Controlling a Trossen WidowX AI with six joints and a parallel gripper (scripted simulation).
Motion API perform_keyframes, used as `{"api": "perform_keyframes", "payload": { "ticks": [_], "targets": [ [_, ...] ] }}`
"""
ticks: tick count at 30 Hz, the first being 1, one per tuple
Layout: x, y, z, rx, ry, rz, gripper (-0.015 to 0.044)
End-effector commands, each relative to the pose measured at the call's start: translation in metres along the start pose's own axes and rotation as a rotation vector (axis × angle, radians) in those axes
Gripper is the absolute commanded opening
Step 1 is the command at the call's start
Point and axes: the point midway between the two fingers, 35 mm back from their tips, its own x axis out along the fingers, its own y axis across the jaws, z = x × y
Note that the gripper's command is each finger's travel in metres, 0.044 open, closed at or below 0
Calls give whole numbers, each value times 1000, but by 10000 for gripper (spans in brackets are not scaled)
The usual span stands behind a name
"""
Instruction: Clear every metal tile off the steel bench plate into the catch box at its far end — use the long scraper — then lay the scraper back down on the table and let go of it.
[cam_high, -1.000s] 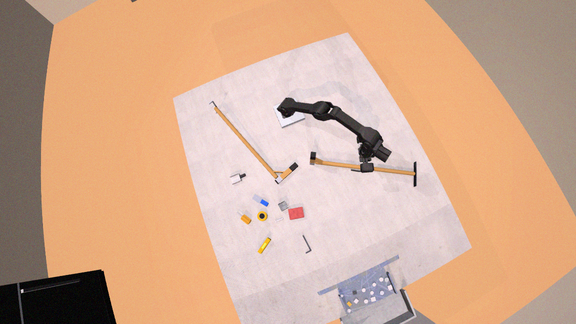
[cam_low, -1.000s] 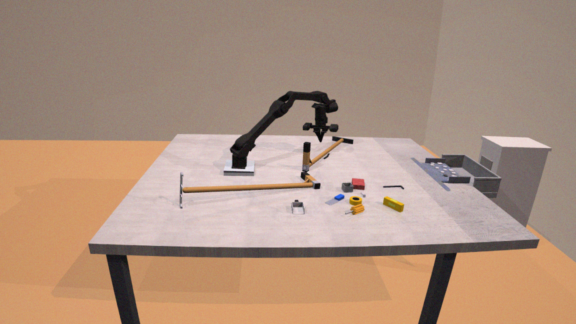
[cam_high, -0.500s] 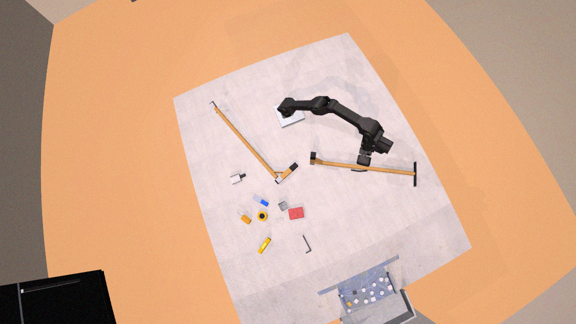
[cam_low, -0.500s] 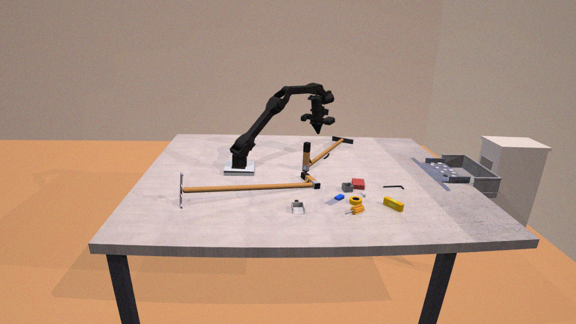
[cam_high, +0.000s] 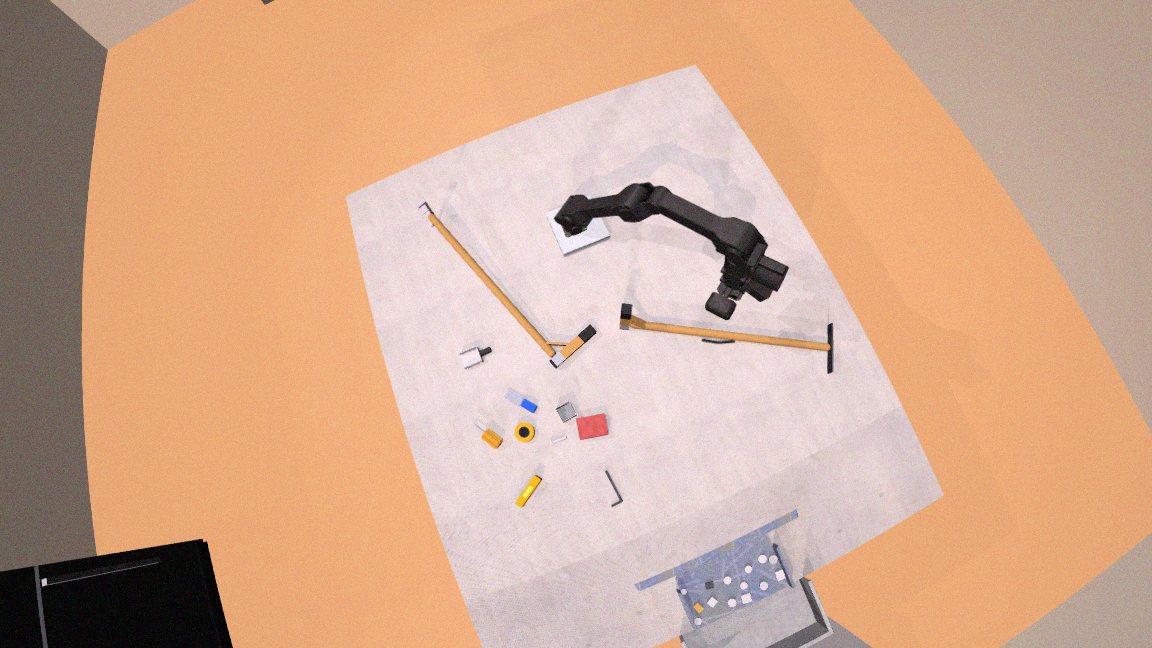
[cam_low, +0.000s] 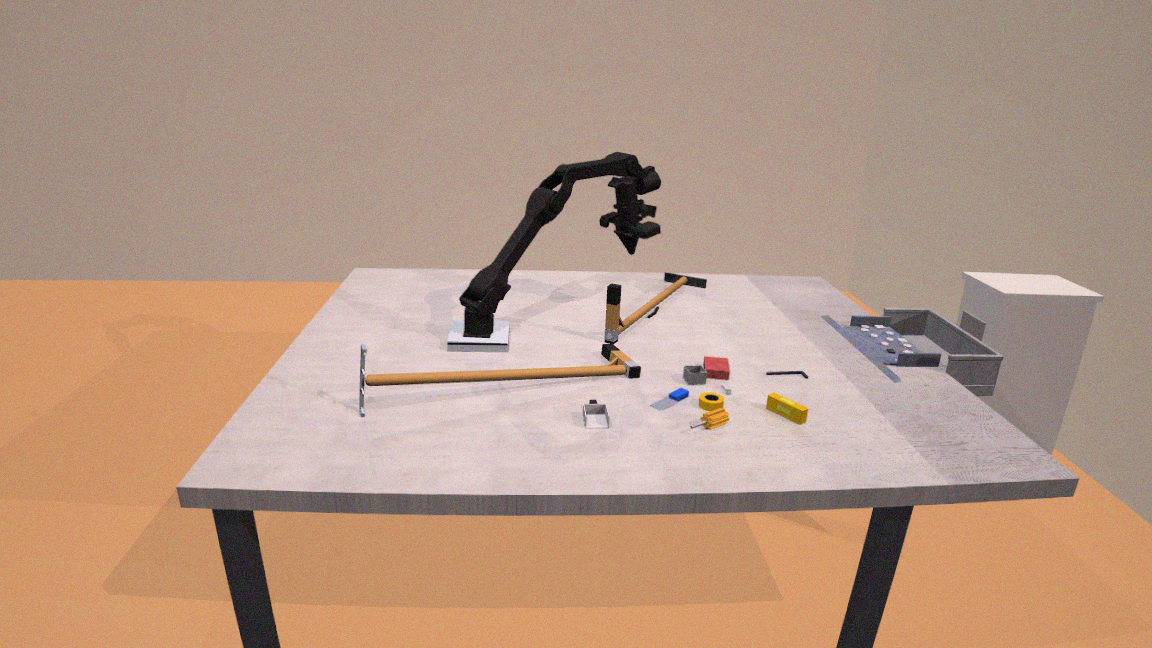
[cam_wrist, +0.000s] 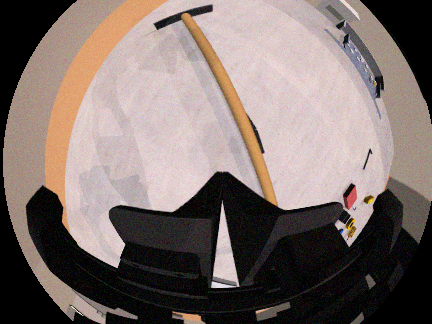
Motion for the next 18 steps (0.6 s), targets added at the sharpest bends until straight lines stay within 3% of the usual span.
{"api": "perform_keyframes", "payload": {
  "ticks": [1,18],
  "targets": [
    [-4,0,0,15,-7,-4,0],
    [26,0,2,16,-9,-4,0]
  ]
}}
